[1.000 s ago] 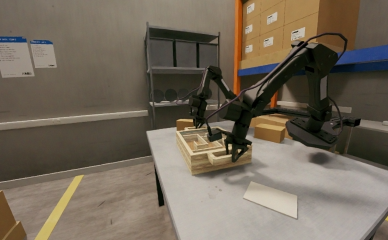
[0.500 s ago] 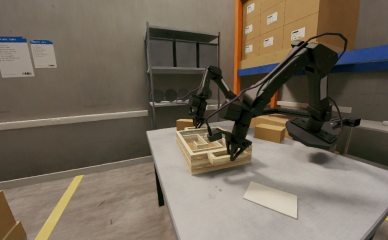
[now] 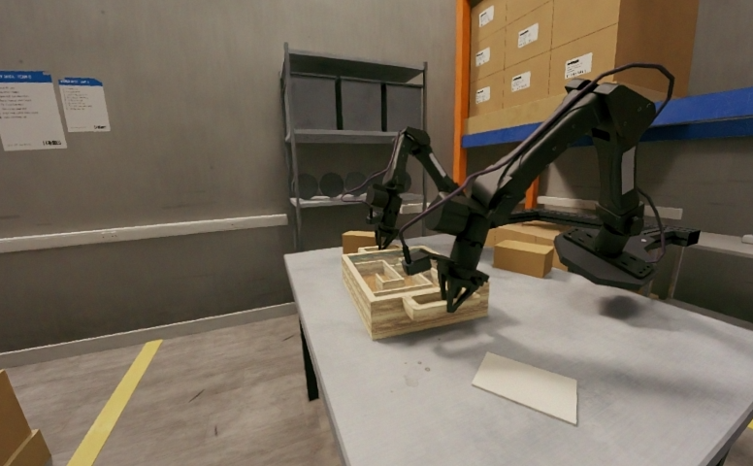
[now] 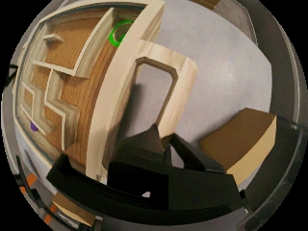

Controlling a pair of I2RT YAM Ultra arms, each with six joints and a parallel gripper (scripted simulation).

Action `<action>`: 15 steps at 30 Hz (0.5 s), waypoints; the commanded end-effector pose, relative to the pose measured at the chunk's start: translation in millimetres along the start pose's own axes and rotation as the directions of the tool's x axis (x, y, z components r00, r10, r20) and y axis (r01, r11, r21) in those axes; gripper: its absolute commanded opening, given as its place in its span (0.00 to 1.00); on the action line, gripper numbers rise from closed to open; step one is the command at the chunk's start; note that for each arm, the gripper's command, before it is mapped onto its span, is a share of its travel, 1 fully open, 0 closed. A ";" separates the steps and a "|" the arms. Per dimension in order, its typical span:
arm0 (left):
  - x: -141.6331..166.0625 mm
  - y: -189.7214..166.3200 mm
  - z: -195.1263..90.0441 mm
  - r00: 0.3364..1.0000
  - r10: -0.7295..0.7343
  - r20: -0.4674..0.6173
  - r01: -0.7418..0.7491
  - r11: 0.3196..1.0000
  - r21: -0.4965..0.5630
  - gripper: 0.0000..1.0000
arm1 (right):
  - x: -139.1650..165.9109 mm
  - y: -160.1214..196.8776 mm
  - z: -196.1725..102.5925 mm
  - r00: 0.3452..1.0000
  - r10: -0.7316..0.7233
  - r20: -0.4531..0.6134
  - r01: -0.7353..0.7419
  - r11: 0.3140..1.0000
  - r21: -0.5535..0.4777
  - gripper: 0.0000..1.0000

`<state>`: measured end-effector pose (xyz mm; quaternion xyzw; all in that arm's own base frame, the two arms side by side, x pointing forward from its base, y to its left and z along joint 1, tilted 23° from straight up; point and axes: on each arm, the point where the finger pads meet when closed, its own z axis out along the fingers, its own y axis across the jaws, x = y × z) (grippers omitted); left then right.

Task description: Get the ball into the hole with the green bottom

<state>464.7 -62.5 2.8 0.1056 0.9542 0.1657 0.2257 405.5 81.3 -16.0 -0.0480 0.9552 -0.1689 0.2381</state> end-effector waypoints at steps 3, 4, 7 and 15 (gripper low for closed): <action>6.5 -11.5 1.1 0.999 0.031 -0.019 -0.031 0.999 0.024 0.00 | -21.2 8.6 -15.1 0.998 0.020 0.063 -0.018 0.999 -0.033 0.00; 7.0 -11.7 1.5 0.999 0.032 -0.020 -0.031 0.999 0.024 0.00 | -21.0 9.0 -14.4 0.998 0.021 0.061 -0.019 0.999 -0.033 0.00; 8.5 -12.1 2.6 0.999 0.034 -0.025 -0.033 0.999 0.025 0.00 | -20.4 10.0 -12.1 0.998 0.022 0.057 -0.020 0.999 -0.032 0.00; 12.2 -13.4 5.5 0.999 0.038 -0.036 -0.037 0.999 0.027 0.00 | -21.2 11.6 -9.4 0.998 0.022 0.055 -0.020 0.999 -0.032 0.00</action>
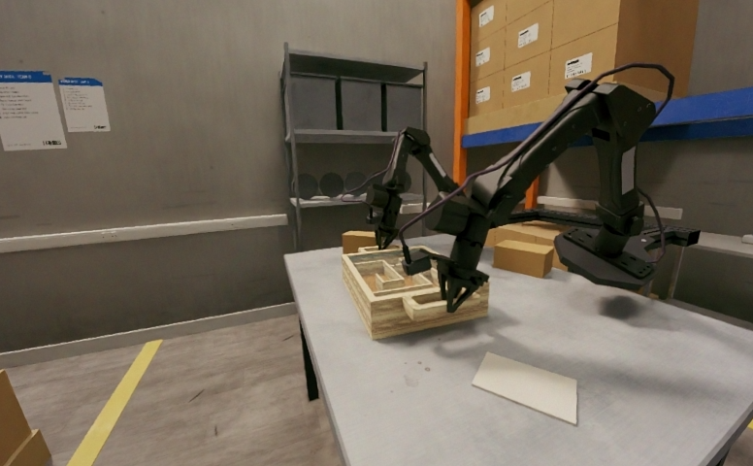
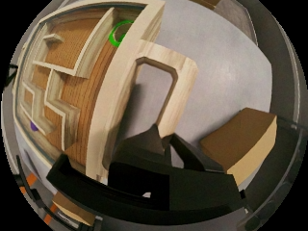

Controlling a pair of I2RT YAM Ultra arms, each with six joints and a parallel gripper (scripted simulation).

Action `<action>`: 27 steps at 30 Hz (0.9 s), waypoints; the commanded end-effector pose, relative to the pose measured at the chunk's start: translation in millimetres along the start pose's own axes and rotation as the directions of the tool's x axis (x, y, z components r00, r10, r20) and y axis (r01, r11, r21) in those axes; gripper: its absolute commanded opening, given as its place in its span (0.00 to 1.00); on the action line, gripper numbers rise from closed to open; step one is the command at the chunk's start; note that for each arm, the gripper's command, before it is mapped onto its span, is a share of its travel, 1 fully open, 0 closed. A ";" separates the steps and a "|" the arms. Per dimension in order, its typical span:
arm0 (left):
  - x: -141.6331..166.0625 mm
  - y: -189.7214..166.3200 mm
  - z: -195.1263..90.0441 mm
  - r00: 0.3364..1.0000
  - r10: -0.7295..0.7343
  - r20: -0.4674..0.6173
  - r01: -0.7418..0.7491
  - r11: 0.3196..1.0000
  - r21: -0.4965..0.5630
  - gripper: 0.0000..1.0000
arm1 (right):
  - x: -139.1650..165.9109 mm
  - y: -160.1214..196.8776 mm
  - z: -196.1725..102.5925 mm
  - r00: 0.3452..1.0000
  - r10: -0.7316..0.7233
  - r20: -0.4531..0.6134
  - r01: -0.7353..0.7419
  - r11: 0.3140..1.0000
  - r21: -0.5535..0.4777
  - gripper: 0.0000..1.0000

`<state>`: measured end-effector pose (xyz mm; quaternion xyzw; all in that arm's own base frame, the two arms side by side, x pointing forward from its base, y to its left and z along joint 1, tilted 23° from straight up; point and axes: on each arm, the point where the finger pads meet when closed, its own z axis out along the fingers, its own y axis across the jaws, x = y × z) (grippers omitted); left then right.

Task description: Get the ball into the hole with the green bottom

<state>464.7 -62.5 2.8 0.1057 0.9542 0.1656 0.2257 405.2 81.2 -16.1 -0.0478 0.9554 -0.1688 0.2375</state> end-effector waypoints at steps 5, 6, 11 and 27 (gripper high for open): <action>13.3 -13.7 6.4 0.999 0.039 -0.038 -0.038 0.999 0.027 0.00 | -19.2 12.5 -6.9 0.999 0.018 0.049 -0.017 0.999 -0.031 0.00; 13.5 -13.7 6.5 0.998 0.039 -0.039 -0.038 0.999 0.027 0.00 | -18.5 12.8 -6.1 0.999 0.017 0.047 -0.016 0.999 -0.030 0.00; 14.1 -13.8 6.7 0.998 0.039 -0.040 -0.038 0.999 0.028 0.00 | -19.2 12.7 -6.6 0.999 0.019 0.049 -0.017 0.999 -0.031 0.00; -19.1 -3.8 -26.1 0.999 -0.007 0.042 0.006 1.000 0.025 0.00 | -25.6 4.6 -25.6 0.998 0.024 0.060 -0.023 1.000 -0.016 0.00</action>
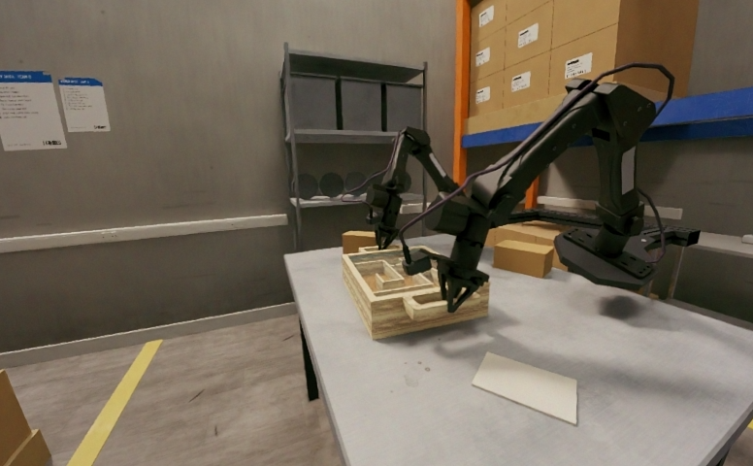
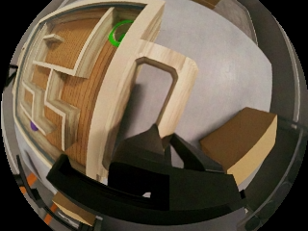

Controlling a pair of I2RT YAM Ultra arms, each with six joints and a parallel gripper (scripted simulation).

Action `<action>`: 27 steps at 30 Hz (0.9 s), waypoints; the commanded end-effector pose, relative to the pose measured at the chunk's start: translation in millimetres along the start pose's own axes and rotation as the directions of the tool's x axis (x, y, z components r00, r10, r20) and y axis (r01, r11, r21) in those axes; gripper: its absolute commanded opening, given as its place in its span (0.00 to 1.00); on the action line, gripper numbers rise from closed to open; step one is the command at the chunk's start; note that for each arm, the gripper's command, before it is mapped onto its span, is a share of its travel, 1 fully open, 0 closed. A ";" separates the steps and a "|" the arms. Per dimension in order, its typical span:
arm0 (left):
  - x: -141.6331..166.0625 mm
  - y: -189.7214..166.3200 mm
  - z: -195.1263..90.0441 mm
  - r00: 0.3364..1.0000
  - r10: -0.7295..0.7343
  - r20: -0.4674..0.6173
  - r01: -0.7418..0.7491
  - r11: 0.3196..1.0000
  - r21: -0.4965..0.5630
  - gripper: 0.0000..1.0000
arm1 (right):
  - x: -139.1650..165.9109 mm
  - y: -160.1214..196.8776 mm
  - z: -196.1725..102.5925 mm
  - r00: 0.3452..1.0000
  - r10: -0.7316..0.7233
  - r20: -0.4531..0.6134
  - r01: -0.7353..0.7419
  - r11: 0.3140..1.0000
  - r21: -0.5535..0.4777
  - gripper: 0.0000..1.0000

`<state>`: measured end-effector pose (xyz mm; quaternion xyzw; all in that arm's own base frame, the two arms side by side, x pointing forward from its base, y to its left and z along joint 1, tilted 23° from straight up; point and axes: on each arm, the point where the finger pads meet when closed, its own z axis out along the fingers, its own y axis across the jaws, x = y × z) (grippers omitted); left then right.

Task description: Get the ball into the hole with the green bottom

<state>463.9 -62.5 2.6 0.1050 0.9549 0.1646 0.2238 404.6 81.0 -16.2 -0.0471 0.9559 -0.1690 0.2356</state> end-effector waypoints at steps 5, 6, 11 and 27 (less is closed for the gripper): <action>-22.5 -0.8 -30.0 0.999 -0.005 0.052 0.005 1.000 0.003 0.00 | -31.0 4.8 -30.9 0.997 0.024 0.075 -0.023 1.000 -0.018 0.00; -23.8 -0.5 -31.8 0.998 -0.006 0.055 0.006 1.000 0.002 0.00 | -31.1 5.2 -31.1 0.997 0.023 0.074 -0.021 1.000 -0.017 0.00; -21.6 -0.6 -30.8 0.999 0.006 0.049 -0.006 1.000 0.000 0.00 | -29.0 4.6 -30.9 0.997 0.006 0.070 -0.005 1.000 -0.013 0.00; -46.7 1.1 -45.2 0.992 -0.007 0.122 0.008 1.000 -0.002 0.00 | -53.0 7.8 -43.1 0.990 0.025 0.136 -0.022 0.999 -0.028 0.00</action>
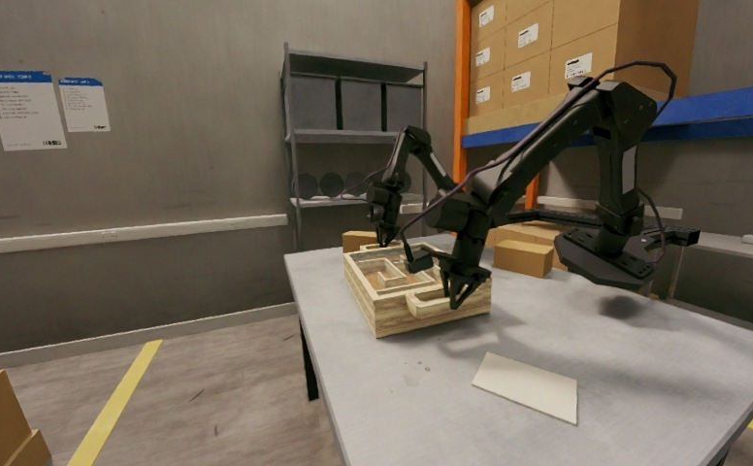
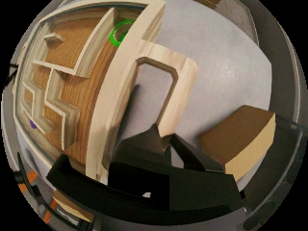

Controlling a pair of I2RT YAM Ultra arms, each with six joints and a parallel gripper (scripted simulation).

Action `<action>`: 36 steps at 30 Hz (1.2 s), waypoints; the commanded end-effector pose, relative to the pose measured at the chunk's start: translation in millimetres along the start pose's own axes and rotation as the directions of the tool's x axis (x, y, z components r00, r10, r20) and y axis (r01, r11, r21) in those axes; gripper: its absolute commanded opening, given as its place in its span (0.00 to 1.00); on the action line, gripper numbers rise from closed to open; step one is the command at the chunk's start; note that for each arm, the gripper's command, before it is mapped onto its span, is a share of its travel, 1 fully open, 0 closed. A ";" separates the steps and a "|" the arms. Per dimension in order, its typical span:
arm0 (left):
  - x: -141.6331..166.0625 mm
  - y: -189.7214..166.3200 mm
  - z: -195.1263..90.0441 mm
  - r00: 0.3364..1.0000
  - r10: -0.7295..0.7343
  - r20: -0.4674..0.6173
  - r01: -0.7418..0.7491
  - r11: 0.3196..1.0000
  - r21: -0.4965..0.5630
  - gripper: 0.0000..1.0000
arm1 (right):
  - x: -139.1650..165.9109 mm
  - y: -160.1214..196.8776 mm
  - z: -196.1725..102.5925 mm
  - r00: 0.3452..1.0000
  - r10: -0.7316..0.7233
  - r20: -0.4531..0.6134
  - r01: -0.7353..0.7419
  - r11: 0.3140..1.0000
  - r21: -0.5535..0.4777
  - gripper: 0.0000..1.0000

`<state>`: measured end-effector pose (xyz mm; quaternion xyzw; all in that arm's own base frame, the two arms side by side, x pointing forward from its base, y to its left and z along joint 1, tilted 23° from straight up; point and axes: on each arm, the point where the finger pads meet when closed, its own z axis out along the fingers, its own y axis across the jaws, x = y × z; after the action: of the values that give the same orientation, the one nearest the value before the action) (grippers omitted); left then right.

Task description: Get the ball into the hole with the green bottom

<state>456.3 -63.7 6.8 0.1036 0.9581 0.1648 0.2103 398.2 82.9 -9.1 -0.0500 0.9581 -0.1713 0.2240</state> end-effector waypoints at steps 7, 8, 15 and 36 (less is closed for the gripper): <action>-54.3 1.6 -39.1 0.990 -0.001 0.142 0.002 1.000 -0.005 0.00 | -58.0 8.0 -34.7 0.988 0.030 0.154 -0.026 0.999 -0.028 0.00; -55.7 1.9 -38.8 0.989 -0.004 0.145 0.004 1.000 -0.006 0.00 | -58.9 7.8 -34.4 0.987 0.032 0.155 -0.028 0.999 -0.028 0.00; -58.7 2.2 -37.9 0.988 -0.008 0.155 0.009 1.000 -0.005 0.00 | -59.7 9.4 -29.7 0.987 0.032 0.156 -0.028 0.999 -0.028 0.00; -39.9 -1.0 -25.3 0.991 0.003 0.133 -0.002 1.000 -0.008 0.00 | -38.0 6.1 -19.6 0.991 0.023 0.135 -0.020 1.000 -0.020 0.00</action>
<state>466.3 -66.9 15.6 0.1052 0.9548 0.1656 0.2234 407.5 86.8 -3.1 -0.0499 0.9554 -0.1688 0.2373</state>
